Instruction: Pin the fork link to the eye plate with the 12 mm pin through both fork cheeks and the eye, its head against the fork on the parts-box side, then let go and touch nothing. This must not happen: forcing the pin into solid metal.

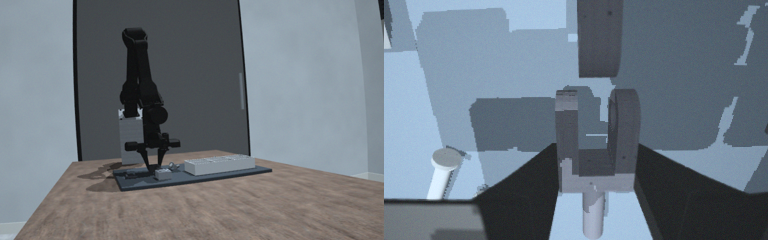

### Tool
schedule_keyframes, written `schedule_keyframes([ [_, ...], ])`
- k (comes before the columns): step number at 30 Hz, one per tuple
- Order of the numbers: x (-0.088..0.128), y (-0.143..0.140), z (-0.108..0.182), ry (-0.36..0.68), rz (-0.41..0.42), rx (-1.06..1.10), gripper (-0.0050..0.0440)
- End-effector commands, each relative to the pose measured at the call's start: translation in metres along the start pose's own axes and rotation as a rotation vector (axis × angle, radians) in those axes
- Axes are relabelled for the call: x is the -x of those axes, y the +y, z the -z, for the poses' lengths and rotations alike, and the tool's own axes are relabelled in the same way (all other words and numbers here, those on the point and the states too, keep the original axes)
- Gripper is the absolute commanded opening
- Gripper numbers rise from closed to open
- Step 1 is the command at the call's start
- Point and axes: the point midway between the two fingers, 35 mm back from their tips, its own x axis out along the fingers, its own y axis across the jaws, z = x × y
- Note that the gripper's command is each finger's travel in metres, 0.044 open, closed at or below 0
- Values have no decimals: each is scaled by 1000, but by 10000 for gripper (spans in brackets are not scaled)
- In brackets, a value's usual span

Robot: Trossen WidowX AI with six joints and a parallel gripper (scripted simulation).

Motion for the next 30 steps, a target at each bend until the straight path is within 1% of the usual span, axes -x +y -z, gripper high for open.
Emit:
schedule_keyframes([
  [1, -2, 1, -3, -1, -2, 2, 123],
  [30, 0, 1, -11, -1, -2, 2, 123],
])
